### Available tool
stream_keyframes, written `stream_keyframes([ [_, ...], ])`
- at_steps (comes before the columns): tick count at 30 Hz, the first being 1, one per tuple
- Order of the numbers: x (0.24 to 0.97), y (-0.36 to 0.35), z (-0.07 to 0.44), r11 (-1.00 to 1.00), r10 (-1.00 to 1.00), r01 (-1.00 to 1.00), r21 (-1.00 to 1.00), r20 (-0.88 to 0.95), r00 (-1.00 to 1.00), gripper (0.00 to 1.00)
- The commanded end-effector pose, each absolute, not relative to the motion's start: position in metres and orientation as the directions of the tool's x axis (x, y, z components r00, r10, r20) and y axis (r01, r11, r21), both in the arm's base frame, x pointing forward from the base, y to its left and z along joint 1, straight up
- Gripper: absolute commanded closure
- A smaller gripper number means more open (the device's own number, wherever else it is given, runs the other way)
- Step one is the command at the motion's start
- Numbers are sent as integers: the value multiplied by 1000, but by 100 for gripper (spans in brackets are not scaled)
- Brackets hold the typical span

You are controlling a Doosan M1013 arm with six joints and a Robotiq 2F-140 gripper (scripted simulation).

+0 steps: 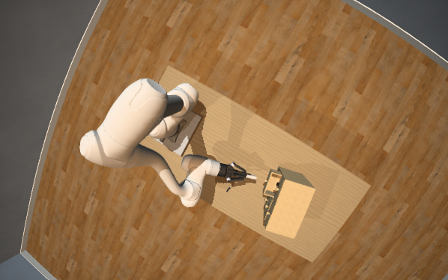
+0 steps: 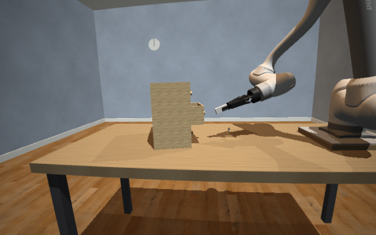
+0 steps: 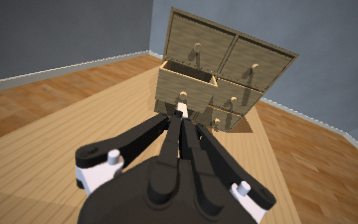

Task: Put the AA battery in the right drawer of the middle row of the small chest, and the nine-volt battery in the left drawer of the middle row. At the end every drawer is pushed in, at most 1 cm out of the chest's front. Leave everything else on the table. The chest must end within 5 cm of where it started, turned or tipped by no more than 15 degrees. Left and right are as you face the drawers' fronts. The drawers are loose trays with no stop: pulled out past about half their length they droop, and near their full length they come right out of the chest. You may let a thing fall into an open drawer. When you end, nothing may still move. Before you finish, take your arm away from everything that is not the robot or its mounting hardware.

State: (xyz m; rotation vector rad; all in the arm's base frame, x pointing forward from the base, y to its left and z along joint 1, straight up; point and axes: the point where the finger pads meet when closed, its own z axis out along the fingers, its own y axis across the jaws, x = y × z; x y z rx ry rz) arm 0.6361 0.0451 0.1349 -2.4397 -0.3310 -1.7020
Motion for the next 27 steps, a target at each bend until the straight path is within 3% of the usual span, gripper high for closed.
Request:
stream_keyframes([
  [1,649,48,132,-965,97,263,7,939,329,100],
  [27,652,49,131,-965,97,263,7,939,329,100],
])
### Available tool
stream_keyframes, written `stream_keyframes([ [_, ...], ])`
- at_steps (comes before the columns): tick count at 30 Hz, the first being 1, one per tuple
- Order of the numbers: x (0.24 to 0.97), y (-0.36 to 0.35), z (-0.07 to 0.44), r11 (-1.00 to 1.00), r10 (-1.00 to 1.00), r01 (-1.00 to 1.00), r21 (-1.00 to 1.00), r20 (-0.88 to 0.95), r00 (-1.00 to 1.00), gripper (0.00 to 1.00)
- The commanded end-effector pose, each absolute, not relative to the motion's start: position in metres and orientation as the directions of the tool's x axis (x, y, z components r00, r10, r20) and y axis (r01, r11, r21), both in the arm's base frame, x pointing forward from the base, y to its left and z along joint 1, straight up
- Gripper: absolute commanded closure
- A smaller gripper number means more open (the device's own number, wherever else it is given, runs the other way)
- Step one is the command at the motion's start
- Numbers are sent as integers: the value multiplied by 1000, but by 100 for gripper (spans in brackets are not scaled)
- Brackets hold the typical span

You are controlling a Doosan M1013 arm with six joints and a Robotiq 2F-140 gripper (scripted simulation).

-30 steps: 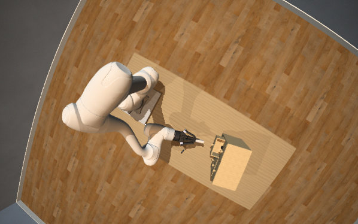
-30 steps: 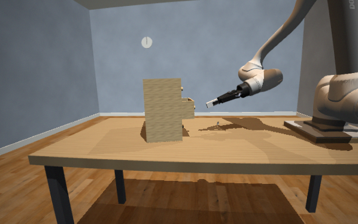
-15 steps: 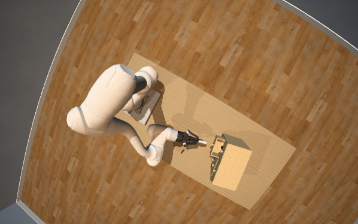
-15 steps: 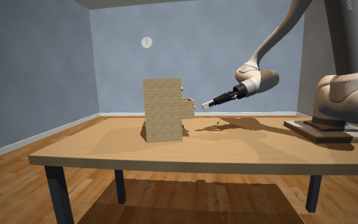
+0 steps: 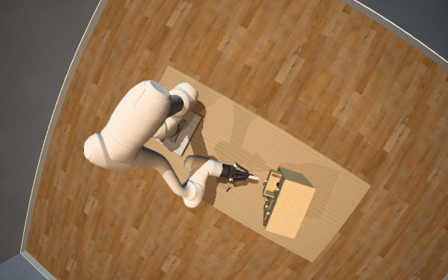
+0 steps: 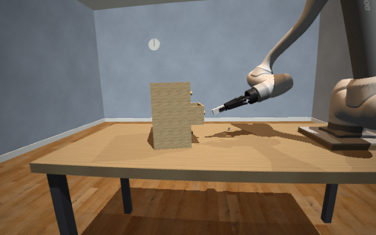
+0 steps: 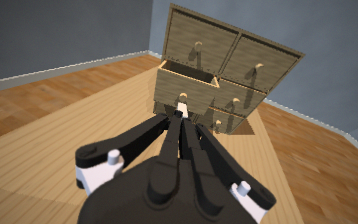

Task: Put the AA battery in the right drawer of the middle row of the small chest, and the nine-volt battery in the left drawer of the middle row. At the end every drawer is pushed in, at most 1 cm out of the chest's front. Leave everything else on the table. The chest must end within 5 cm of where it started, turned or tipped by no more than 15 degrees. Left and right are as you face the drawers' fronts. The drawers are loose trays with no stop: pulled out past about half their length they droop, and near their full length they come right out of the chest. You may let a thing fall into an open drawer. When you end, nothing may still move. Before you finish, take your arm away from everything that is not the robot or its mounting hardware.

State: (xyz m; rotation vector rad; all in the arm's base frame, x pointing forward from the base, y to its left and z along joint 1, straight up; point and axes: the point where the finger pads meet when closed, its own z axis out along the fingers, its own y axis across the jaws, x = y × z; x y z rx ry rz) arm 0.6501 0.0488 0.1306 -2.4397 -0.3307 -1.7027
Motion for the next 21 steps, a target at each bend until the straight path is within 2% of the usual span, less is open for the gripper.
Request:
stream_keyframes([
  [1,652,49,131,-965,97,263,7,939,329,100],
  [21,654,49,131,-965,97,263,7,939,329,100],
])
